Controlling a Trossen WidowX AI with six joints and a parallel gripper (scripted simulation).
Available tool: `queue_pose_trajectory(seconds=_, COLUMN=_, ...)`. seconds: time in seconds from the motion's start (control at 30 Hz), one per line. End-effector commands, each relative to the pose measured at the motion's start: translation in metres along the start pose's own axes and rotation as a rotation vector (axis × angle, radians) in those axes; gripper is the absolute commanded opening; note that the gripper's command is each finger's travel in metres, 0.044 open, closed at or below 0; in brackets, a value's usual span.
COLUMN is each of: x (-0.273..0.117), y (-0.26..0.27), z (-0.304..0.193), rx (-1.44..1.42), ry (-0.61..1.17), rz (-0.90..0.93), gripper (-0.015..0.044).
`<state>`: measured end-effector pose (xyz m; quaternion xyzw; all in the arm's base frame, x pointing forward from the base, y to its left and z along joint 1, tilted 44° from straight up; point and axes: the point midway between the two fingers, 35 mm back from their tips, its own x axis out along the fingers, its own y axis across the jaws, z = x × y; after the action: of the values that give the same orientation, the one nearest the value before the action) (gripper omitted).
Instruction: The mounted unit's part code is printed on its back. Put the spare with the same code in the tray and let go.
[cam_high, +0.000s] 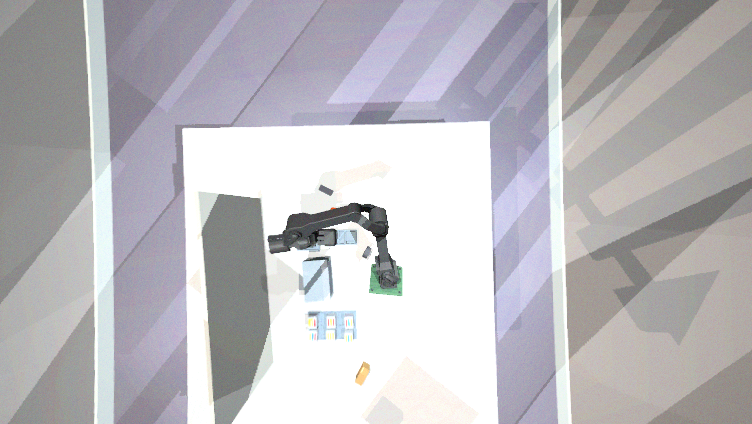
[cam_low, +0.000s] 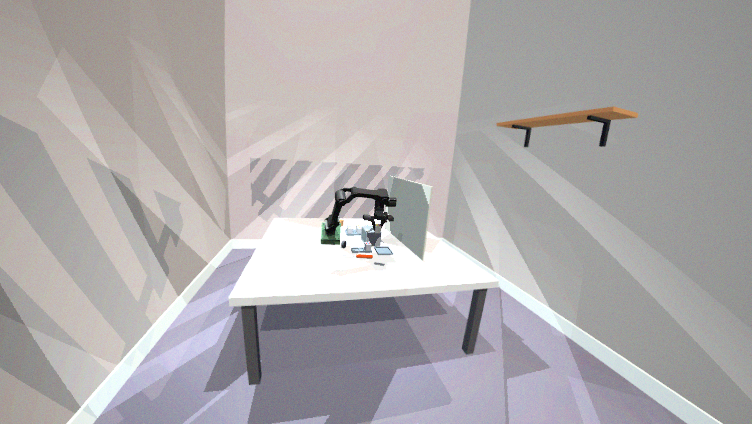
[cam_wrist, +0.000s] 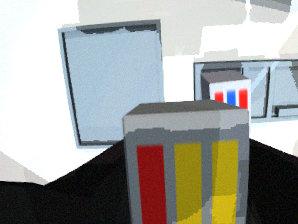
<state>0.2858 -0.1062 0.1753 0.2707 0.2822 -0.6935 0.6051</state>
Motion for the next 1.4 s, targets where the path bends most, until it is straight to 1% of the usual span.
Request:
queue_pose_trajectory(seconds=0.0, x=0.001, y=0.019, z=-0.001, rx=0.001, ry=-0.001, rz=0.008, gripper=0.0)
queue_pose_trajectory(seconds=0.27, x=0.008, y=0.052, z=-0.007, rx=0.002, ry=-0.001, rz=0.009, gripper=0.0)
queue_pose_trajectory(seconds=1.37, x=0.032, y=0.057, z=-0.006, rx=0.003, ry=0.002, rz=0.01, gripper=0.0)
